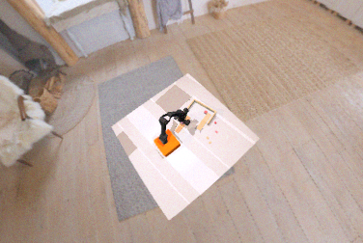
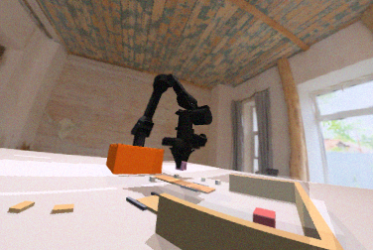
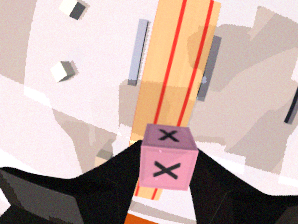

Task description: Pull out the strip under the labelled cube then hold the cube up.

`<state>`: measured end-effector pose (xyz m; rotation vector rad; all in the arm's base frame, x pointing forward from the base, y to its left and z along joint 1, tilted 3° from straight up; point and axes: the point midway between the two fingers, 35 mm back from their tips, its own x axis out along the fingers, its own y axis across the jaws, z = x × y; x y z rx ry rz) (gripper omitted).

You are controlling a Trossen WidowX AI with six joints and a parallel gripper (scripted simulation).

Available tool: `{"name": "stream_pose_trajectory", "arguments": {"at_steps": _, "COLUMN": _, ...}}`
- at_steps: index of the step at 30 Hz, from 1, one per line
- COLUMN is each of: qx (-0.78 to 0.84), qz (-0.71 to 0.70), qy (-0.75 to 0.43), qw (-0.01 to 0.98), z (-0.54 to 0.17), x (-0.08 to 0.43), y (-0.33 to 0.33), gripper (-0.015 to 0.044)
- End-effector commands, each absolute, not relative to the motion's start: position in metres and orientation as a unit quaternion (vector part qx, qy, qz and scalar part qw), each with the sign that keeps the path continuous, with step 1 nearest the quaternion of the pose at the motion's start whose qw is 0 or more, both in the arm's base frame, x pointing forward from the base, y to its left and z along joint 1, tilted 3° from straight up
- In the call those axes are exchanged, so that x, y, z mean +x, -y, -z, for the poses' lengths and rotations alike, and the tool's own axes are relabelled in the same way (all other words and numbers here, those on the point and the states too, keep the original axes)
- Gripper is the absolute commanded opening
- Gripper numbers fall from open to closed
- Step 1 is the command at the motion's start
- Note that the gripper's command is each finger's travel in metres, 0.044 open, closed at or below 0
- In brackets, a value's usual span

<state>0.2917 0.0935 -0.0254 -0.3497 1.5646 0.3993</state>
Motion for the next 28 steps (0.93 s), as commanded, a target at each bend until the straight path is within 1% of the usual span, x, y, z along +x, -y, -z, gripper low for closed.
{"name": "stream_pose_trajectory", "arguments": {"at_steps": 1, "qx": -0.156, "qz": -0.179, "qy": -0.693, "qw": 0.681, "z": 0.020, "x": 0.290, "y": -0.093, "gripper": 0.0000}}
{"name": "stream_pose_trajectory", "arguments": {"at_steps": 7, "qx": -0.156, "qz": -0.179, "qy": -0.693, "qw": 0.681, "z": -0.012, "x": 0.290, "y": -0.092, "gripper": 0.0000}}
{"name": "stream_pose_trajectory", "arguments": {"at_steps": 28, "qx": -0.156, "qz": -0.179, "qy": -0.693, "qw": 0.681, "z": -0.012, "x": 0.290, "y": -0.092, "gripper": 0.0000}}
